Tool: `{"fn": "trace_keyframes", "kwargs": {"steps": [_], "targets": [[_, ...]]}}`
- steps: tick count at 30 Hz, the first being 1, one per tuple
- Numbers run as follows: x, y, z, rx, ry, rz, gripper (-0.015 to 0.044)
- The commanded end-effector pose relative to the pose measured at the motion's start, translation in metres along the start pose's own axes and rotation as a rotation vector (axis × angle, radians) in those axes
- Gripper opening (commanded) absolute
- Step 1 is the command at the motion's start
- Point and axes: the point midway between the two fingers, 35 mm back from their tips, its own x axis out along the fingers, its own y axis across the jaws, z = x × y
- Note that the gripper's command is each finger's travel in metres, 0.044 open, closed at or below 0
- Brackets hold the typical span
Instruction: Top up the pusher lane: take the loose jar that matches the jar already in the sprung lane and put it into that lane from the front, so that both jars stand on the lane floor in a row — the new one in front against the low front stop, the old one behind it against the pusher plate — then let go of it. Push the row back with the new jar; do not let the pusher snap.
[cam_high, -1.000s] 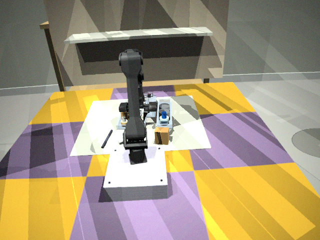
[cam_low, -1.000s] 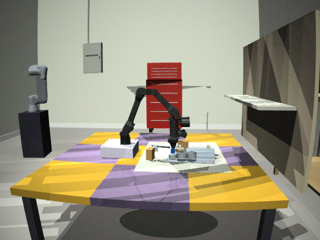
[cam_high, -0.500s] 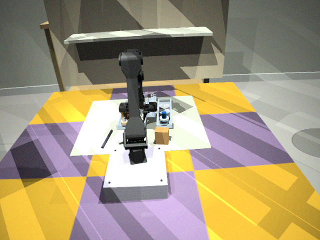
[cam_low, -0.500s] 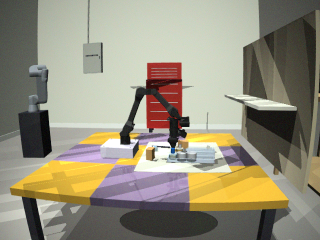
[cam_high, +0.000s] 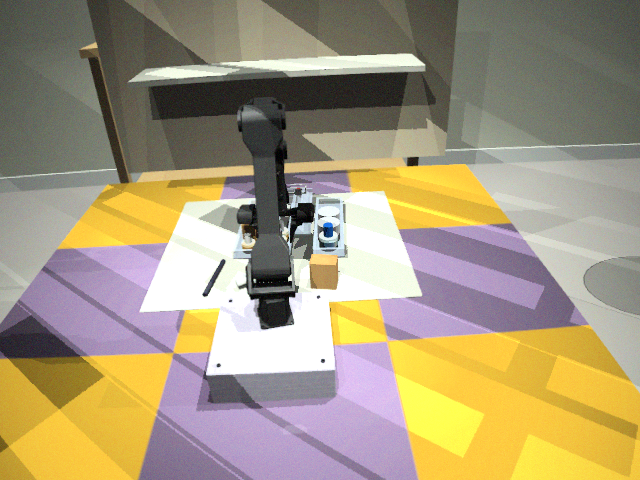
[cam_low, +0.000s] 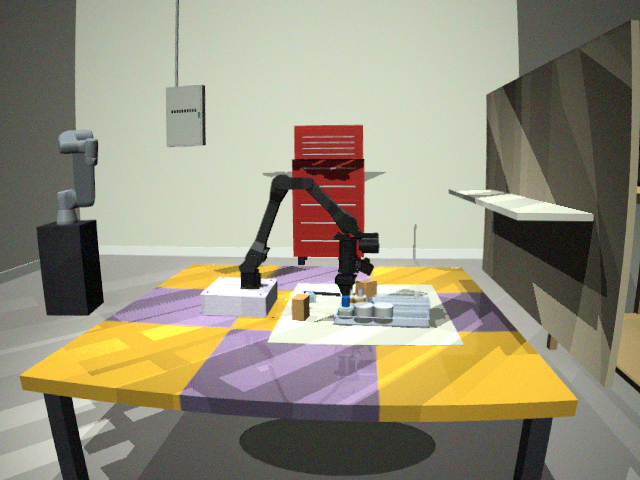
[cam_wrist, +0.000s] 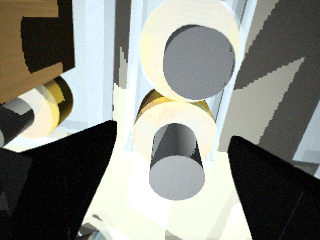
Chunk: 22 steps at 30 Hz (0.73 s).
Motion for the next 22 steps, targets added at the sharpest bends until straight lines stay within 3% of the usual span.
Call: {"fn": "trace_keyframes", "kwargs": {"steps": [1,22], "targets": [[-0.013,0.000,0.001,0.000,-0.009,0.000,0.0299],[-0.018,0.001,-0.045,0.000,-0.005,0.000,0.0299]]}}
